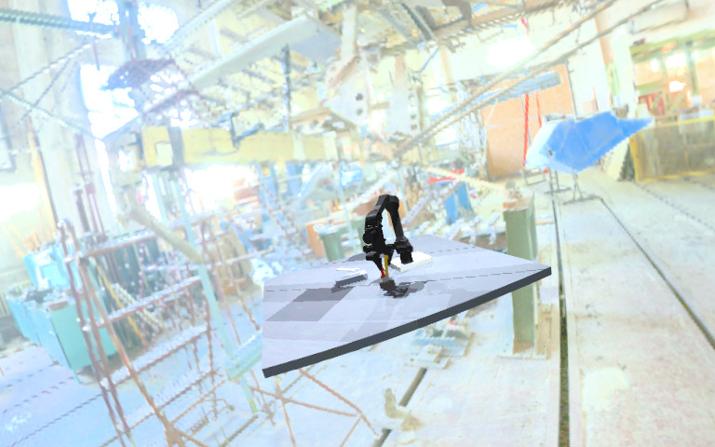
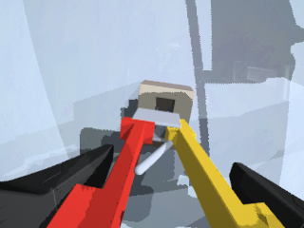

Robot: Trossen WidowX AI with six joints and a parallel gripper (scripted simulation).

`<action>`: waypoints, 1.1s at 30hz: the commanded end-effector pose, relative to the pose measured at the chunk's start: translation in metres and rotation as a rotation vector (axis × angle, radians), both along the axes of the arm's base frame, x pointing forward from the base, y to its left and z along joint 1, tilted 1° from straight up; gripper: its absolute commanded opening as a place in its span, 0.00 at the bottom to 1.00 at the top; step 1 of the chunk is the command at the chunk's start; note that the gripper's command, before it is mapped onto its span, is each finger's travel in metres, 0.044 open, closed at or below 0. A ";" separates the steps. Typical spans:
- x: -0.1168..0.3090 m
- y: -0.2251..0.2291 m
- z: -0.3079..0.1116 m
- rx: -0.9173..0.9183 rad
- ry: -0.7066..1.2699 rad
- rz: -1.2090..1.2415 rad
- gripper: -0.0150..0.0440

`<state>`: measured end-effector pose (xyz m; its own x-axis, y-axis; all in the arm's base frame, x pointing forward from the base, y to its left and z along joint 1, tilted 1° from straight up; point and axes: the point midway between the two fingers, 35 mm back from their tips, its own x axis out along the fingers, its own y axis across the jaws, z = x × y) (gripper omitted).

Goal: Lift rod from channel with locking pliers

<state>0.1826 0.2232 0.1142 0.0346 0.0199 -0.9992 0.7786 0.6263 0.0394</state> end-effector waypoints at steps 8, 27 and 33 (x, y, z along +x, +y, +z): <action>0.001 0.000 0.000 -0.003 -0.003 -0.004 0.82; 0.001 0.000 0.012 -0.006 0.003 -0.003 0.79; 0.001 0.001 0.019 -0.008 0.006 -0.002 0.79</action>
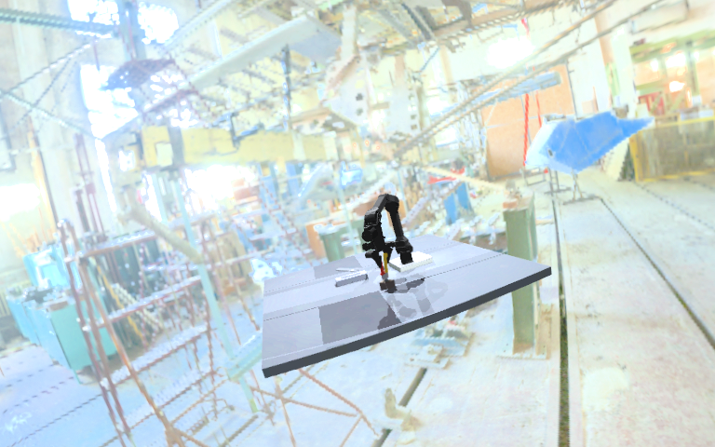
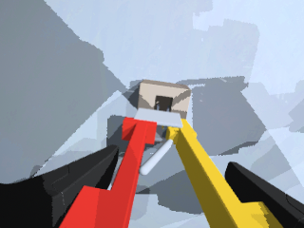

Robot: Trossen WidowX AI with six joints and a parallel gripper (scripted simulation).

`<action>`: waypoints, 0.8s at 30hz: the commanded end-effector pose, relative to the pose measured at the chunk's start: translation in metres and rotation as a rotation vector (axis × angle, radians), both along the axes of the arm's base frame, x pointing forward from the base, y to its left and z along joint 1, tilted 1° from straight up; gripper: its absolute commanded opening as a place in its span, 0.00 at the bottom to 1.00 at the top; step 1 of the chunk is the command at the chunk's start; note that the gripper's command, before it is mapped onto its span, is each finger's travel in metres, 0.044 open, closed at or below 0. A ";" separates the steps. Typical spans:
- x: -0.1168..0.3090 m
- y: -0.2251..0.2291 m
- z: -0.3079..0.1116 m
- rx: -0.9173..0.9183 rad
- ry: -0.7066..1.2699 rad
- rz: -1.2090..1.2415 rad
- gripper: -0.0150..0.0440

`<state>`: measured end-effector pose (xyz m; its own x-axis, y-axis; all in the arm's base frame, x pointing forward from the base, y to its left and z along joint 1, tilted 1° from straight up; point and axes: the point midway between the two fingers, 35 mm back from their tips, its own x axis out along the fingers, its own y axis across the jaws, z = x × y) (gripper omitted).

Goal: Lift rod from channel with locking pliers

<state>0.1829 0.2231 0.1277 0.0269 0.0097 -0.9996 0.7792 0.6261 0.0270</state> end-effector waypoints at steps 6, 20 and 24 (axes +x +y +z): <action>0.001 0.001 0.012 0.000 0.002 -0.001 0.79; 0.004 -0.001 0.024 -0.001 0.008 -0.028 0.79; 0.008 -0.004 0.024 0.000 0.008 -0.074 0.79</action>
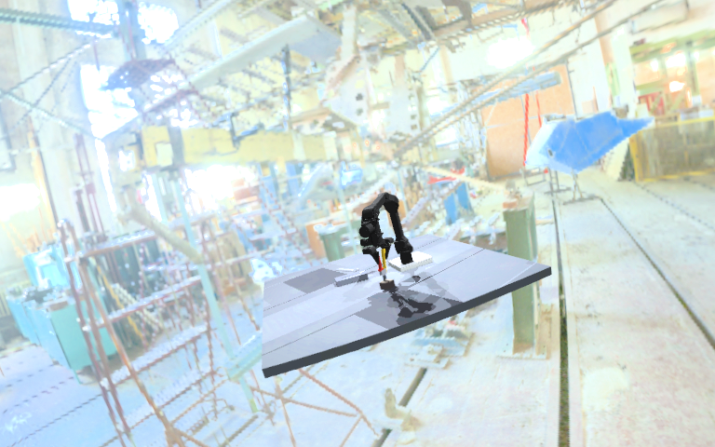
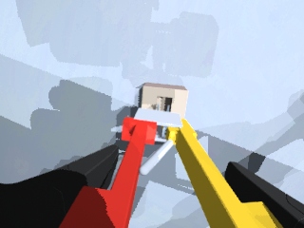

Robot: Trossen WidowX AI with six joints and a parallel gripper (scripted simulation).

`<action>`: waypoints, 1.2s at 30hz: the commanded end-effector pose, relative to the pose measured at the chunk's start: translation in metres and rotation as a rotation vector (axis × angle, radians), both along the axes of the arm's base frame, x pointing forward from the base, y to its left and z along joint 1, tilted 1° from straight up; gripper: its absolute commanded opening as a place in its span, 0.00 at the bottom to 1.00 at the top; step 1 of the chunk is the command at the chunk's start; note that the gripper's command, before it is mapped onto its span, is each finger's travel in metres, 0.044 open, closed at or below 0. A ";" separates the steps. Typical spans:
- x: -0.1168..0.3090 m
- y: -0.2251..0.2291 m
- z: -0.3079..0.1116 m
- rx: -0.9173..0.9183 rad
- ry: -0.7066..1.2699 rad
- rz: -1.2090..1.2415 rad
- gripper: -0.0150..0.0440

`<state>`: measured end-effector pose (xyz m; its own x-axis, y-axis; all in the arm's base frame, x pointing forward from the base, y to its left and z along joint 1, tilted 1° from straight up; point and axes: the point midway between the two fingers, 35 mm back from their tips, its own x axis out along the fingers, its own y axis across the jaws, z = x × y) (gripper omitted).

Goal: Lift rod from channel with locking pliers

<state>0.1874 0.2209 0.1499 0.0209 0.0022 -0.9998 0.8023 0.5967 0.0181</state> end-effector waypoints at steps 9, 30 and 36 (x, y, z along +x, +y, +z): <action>0.015 -0.009 0.002 0.010 0.002 -0.139 0.79; 0.039 -0.028 0.004 0.018 0.002 -0.379 0.79; 0.046 -0.034 0.004 0.020 0.002 -0.447 0.79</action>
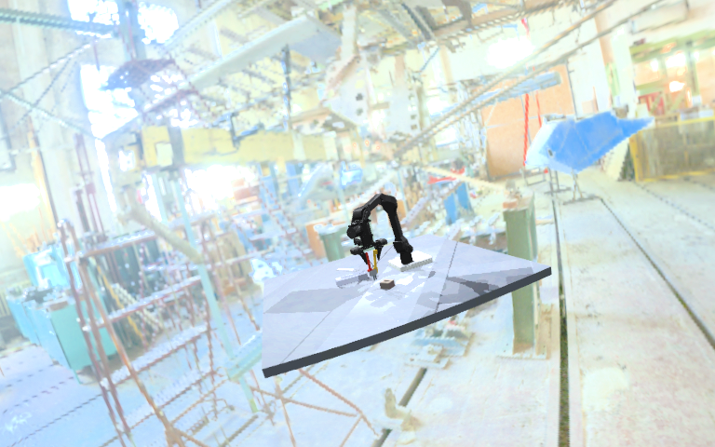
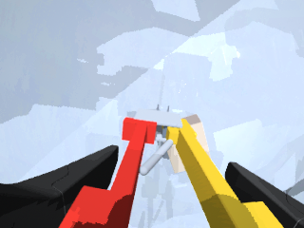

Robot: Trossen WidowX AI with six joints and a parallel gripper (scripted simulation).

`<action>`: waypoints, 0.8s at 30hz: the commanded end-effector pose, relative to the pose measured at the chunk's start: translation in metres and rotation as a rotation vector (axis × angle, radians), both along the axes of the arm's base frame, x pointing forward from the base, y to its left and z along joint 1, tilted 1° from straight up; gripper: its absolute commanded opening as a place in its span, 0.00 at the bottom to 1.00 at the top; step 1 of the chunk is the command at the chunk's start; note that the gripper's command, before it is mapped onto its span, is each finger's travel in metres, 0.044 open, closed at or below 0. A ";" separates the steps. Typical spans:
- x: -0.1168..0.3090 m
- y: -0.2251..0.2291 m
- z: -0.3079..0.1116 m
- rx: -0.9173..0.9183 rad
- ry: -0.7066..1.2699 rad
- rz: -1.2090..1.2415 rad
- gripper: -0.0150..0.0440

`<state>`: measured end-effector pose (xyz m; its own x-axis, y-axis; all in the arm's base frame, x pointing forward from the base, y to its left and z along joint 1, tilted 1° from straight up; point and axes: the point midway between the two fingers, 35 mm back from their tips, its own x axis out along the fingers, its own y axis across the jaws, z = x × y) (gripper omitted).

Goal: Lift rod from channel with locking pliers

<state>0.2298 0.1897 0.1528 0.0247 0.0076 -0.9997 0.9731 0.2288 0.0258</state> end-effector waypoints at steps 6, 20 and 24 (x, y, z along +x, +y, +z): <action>0.010 -0.009 0.002 0.009 0.002 -0.107 0.79; 0.024 -0.024 0.002 0.014 0.002 -0.267 0.79; 0.028 -0.028 0.003 0.016 0.002 -0.312 0.79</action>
